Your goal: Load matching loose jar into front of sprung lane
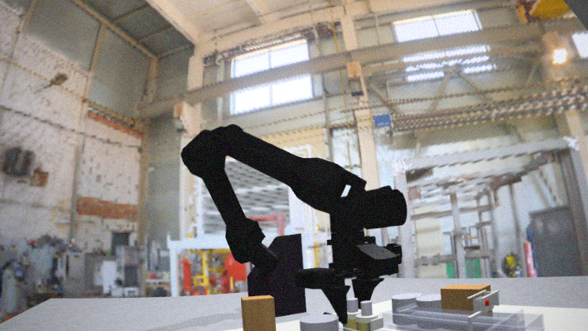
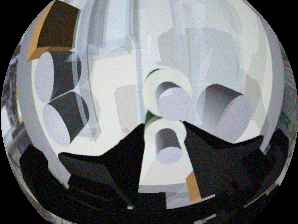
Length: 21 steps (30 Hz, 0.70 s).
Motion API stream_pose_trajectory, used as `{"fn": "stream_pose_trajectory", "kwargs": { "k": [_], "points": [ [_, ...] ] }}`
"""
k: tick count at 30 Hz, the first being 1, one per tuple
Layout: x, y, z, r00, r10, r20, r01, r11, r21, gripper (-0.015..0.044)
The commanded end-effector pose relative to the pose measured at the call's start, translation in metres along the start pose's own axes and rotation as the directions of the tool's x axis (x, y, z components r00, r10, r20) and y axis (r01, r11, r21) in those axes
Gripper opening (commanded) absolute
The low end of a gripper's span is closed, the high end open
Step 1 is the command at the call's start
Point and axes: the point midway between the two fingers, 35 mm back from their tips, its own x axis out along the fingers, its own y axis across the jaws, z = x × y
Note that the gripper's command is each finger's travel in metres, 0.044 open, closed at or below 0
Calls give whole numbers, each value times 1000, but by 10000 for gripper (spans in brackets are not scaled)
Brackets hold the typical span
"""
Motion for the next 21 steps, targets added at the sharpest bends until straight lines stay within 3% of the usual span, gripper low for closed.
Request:
{"fn": "stream_pose_trajectory", "kwargs": {
  "k": [1,21],
  "points": [
    [2,-1,3,1000,-8,11,8,1000,8,0],
    [2,-1,0,1000,-8,11,8,1000,8,0]
  ]
}}
